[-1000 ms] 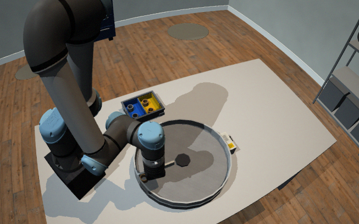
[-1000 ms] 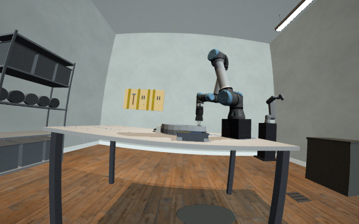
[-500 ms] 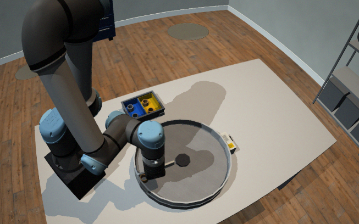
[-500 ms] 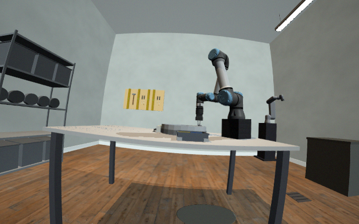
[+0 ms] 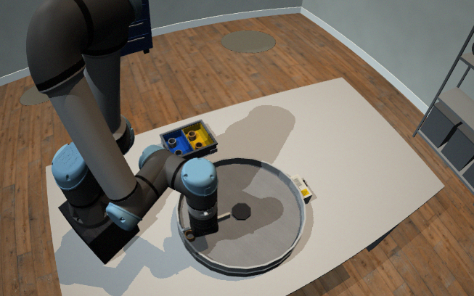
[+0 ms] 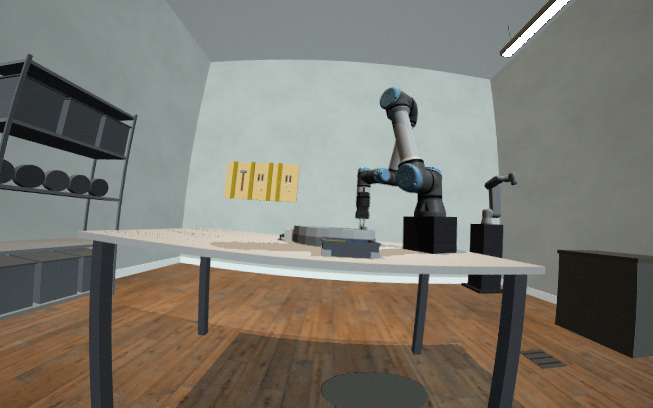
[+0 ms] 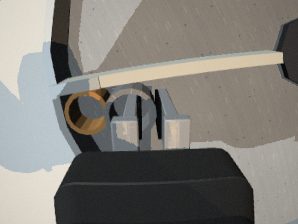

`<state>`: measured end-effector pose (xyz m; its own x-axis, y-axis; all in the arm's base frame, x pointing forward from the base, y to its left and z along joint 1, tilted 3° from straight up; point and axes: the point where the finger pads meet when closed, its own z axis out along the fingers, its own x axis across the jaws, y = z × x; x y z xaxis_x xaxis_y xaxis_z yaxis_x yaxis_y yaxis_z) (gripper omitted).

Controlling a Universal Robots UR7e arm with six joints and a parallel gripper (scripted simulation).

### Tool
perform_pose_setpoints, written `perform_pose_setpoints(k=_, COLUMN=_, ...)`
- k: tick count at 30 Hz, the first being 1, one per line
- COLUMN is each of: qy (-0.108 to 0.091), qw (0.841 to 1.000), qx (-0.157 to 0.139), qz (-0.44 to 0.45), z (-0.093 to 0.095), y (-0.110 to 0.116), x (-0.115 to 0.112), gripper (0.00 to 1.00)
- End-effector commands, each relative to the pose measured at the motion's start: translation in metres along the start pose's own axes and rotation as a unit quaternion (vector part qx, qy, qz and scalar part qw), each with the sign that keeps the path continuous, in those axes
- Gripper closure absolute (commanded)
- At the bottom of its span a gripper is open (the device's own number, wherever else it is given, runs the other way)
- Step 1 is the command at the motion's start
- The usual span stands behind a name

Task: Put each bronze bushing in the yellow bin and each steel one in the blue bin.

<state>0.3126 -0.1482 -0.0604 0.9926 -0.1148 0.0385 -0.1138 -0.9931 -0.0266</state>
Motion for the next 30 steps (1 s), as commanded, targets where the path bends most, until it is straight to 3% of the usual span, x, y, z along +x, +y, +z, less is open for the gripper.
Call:
perform_pose_setpoints(k=1, qy=0.0, qw=1.0, qx=0.0, qz=0.0, z=-0.0007, y=0.0003, x=0.0003, gripper=1.0)
perform_pose_setpoints(k=30, qy=0.0, qw=1.0, qx=0.0, qz=0.0, z=-0.009, y=0.0003, x=0.0003, gripper=1.0)
